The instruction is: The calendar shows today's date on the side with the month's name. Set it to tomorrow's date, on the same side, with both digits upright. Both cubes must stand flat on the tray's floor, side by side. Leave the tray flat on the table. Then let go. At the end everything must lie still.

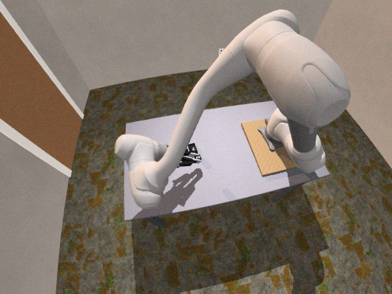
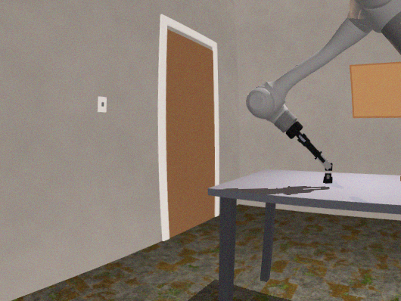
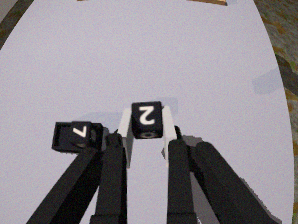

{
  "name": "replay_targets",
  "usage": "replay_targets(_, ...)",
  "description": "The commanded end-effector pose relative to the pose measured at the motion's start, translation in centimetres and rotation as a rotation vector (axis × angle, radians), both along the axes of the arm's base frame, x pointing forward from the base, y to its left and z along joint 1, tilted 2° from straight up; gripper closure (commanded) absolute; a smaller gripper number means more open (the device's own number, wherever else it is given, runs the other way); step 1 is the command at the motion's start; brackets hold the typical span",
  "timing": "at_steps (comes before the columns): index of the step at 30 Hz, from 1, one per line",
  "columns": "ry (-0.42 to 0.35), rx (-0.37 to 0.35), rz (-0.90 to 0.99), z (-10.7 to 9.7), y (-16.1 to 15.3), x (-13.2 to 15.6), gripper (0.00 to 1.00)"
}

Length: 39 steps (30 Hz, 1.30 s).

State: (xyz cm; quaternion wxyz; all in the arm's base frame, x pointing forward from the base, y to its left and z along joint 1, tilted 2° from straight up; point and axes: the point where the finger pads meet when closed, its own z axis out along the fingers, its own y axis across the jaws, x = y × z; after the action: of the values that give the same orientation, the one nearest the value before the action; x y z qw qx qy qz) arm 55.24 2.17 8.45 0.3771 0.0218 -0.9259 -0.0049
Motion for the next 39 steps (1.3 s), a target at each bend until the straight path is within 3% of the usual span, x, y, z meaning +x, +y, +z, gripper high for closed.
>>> replay_targets(1,0.0,0.0,0.0,-0.3,0.0,0.0,0.84)
replay_targets(39,0.0,0.0,0.0,-5.4,0.1,0.1,0.84)
